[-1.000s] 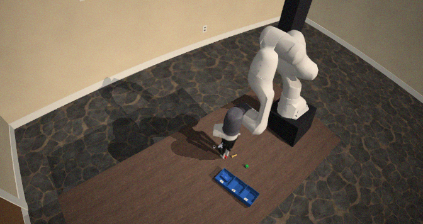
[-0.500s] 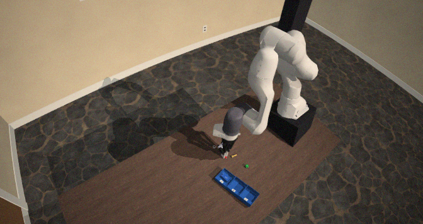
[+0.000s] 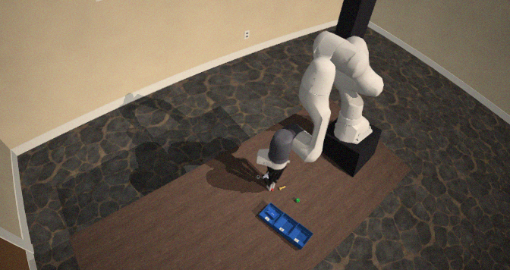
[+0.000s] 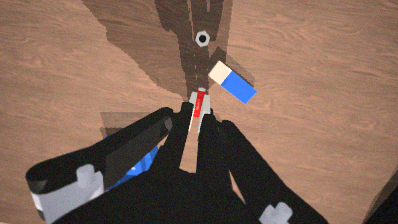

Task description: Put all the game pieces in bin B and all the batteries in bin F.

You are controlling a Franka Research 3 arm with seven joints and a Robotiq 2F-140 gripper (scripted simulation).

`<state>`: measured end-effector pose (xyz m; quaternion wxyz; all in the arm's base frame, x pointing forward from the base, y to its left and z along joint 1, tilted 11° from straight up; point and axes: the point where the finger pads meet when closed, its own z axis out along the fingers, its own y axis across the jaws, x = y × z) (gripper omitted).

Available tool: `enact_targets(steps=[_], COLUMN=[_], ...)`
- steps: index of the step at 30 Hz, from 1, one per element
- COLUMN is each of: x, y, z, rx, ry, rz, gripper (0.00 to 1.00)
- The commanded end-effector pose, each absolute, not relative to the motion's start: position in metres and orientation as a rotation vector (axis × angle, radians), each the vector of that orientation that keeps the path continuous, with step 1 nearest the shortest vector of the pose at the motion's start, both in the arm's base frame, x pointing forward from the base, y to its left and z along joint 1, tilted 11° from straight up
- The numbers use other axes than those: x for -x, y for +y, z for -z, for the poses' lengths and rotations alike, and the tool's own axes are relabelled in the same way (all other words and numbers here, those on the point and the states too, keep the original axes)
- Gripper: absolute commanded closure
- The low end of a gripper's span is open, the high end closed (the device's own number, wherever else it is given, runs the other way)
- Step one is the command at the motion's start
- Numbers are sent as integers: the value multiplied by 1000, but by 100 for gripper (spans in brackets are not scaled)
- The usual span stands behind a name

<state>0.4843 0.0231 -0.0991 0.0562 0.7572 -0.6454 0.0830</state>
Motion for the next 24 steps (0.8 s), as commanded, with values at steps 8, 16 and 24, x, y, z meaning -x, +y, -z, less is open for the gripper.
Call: enact_targets(steps=[8, 16, 24], x=[-484, -482, -482], y=[28, 33, 36], z=[80, 57, 41], rx=[-2306, -2306, -2306], ry=[-1951, -1951, -1951], rz=[-252, -252, -252], gripper=[97, 97, 97])
